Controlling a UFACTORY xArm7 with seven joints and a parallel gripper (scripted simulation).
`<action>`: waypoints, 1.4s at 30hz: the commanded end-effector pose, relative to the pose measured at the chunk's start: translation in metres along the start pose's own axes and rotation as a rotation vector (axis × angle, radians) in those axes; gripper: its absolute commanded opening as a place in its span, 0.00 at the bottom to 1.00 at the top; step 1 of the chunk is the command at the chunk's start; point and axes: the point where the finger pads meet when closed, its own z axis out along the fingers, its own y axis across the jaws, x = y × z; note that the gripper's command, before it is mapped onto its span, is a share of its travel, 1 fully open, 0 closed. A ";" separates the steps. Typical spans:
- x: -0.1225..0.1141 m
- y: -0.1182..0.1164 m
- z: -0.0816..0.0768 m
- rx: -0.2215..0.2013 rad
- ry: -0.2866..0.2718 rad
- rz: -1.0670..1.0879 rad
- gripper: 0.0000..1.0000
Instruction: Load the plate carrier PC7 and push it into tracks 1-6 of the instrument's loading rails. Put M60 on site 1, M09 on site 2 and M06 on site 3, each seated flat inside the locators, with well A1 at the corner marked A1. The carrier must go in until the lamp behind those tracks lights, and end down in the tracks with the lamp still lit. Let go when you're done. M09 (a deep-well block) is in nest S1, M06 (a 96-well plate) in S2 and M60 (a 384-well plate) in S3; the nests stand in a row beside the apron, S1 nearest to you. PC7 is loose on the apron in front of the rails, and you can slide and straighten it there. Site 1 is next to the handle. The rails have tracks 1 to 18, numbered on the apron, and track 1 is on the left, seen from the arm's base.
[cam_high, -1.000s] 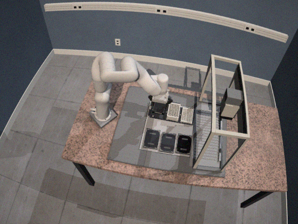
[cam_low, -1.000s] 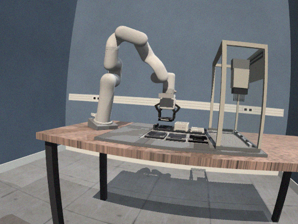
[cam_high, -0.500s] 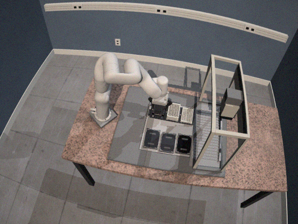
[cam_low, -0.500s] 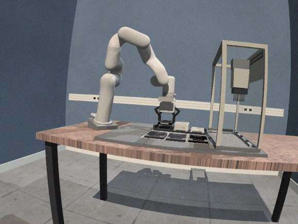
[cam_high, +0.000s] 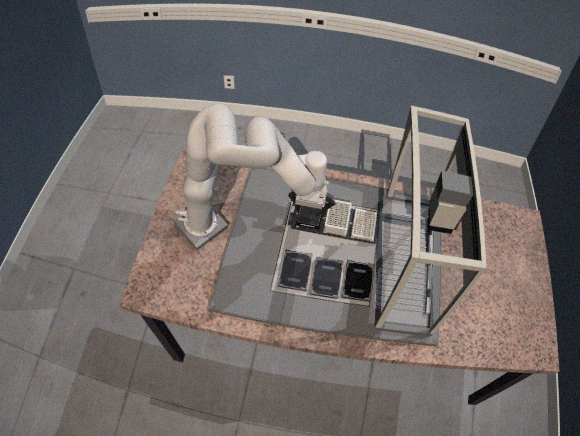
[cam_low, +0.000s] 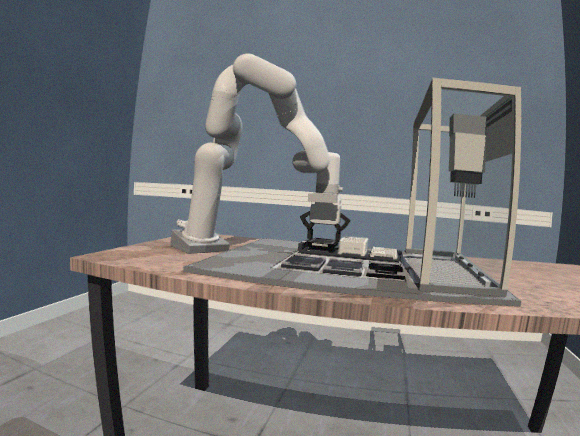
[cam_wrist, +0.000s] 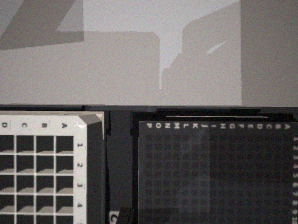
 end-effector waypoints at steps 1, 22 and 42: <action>-0.001 -0.001 -0.001 0.003 -0.001 0.000 0.00; 0.000 -0.001 0.006 0.003 -0.001 0.000 0.00; -0.001 -0.001 0.009 0.003 -0.001 0.000 0.00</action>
